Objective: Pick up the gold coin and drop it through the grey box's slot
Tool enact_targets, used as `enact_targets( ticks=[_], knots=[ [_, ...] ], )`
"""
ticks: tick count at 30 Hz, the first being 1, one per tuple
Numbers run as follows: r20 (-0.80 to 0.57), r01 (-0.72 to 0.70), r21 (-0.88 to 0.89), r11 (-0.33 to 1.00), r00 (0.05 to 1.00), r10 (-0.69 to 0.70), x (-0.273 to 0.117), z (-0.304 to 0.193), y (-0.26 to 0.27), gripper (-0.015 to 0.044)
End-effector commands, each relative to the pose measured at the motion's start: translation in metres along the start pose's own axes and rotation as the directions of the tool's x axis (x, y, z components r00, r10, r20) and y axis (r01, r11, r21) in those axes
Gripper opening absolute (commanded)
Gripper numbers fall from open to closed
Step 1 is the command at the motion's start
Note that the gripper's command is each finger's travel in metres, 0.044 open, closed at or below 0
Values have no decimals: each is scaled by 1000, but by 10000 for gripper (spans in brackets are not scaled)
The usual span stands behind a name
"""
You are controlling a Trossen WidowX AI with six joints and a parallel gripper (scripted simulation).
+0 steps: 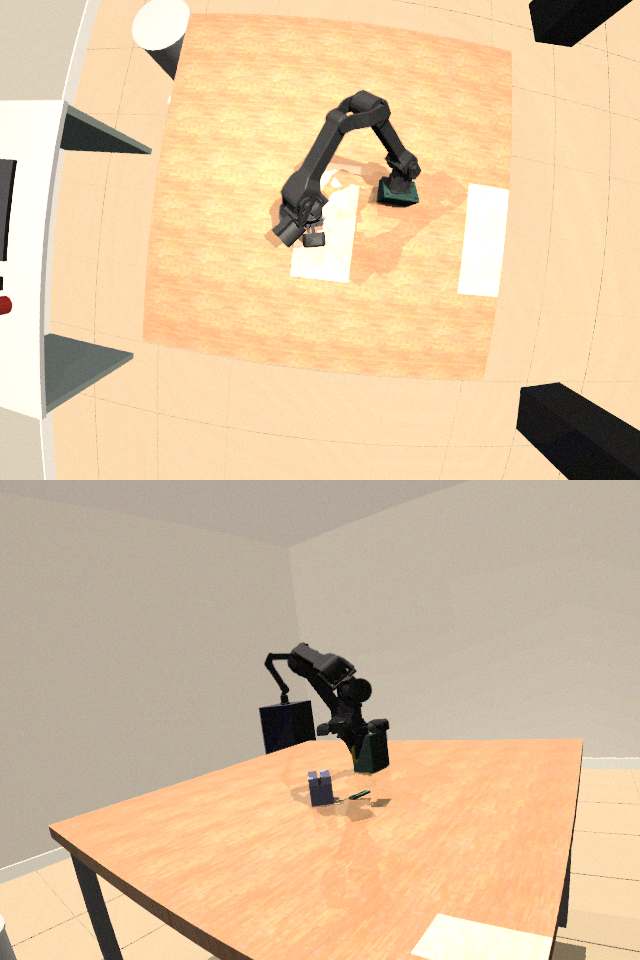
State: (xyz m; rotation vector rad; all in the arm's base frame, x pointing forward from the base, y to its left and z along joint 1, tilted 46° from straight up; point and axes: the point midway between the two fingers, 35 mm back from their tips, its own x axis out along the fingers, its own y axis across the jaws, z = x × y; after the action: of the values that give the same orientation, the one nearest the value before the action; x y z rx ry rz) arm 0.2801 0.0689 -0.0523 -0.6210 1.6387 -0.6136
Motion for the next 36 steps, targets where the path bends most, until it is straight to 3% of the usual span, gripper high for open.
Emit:
enact_targets(
  ticks=[1, 13, 36],
  knots=[
    [-1, -3, -120, 993, 1000, 3, -1, 2, 1, 0],
    [-1, -3, -482, 876, 1000, 3, -1, 5, 4, 0],
    [1, -5, -490, 872, 1000, 7, -3, 23, -36, 0]
  ],
)
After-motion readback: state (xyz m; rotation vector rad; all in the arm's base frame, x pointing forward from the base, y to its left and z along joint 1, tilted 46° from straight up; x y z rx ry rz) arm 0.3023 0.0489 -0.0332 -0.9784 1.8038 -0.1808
